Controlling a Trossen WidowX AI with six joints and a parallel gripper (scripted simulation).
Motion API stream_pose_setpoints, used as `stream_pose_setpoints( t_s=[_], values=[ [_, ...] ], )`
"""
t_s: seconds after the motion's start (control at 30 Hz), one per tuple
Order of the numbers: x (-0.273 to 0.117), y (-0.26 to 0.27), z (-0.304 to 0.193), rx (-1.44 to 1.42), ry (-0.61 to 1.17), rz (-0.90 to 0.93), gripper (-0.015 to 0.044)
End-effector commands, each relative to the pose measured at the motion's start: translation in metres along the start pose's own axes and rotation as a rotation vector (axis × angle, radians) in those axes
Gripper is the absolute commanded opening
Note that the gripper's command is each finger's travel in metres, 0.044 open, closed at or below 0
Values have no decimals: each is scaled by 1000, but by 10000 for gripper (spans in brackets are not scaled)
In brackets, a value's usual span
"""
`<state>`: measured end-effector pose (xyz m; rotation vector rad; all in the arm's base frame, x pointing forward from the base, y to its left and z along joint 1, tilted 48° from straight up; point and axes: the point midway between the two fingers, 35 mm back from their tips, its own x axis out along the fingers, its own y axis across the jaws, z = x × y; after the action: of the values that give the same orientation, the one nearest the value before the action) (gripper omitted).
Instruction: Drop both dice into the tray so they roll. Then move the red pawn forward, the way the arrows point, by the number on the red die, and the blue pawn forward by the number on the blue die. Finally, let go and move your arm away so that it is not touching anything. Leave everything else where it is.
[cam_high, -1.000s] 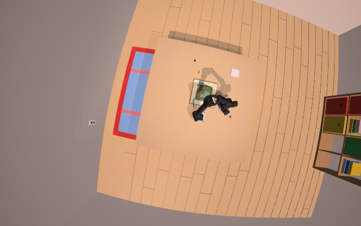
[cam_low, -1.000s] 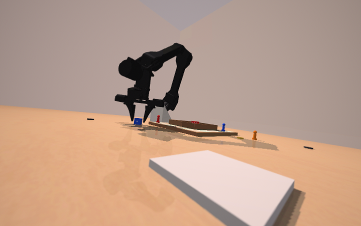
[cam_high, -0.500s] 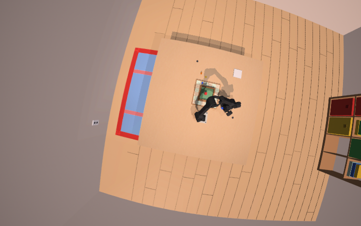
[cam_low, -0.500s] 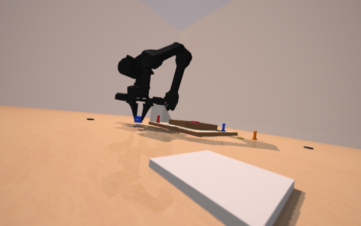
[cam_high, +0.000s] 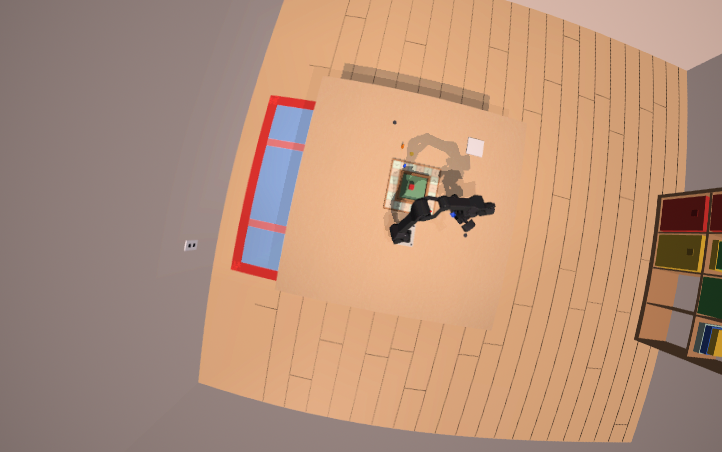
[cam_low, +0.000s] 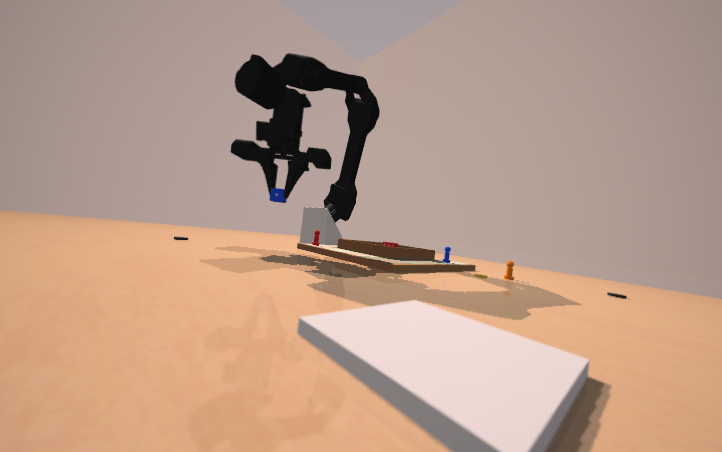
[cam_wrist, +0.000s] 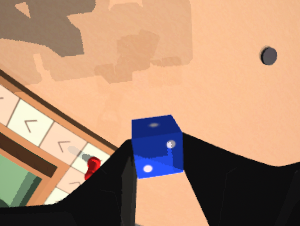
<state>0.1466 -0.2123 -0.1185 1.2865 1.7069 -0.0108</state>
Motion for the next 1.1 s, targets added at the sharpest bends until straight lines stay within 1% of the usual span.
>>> stream_pose_setpoints(
  t_s=[0.0, 0.17, 0.6, 1.07],
  values=[
    [-23, -1, -1, -6, -9, -7, 0],
    [-27, 3, -2, 9, -10, -7, 0],
    [-19, 80, -16, 308, -24, -11, 0],
    [2, 153, -49, 625, -15, 0, 0]
  ],
)
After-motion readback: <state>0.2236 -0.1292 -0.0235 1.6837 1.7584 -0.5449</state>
